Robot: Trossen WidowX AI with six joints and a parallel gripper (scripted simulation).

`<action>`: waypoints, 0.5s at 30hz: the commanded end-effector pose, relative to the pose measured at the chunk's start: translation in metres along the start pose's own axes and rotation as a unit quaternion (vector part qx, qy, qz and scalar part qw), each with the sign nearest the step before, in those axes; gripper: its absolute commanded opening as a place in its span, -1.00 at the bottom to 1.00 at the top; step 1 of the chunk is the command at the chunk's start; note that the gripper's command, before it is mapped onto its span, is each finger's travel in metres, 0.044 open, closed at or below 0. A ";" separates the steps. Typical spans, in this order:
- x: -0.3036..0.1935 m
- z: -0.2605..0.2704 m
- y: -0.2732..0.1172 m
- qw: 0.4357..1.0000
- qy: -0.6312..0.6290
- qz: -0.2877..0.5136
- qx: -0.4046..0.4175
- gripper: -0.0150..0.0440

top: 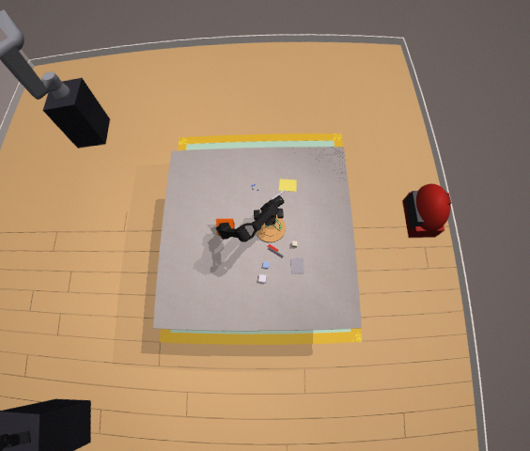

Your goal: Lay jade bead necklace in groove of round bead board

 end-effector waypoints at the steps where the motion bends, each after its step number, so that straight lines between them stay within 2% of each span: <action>1: -0.001 -0.003 0.007 1.000 -0.005 -0.003 -0.003 -0.08; 13: 0.000 -0.004 0.020 1.000 -0.007 -0.005 -0.004 -0.08; 15: 0.000 -0.002 0.018 1.000 -0.002 -0.002 -0.003 -0.26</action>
Point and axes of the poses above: the point midway between the two fingers, 35 mm back from their tips, its own y axis out along the fingers, its own z axis across the jaws, x = y × z, the point moved 7 cm from there along -y, back along the fingers, and after that the axes turned 15 degrees about -y, right-handed, at the moved point
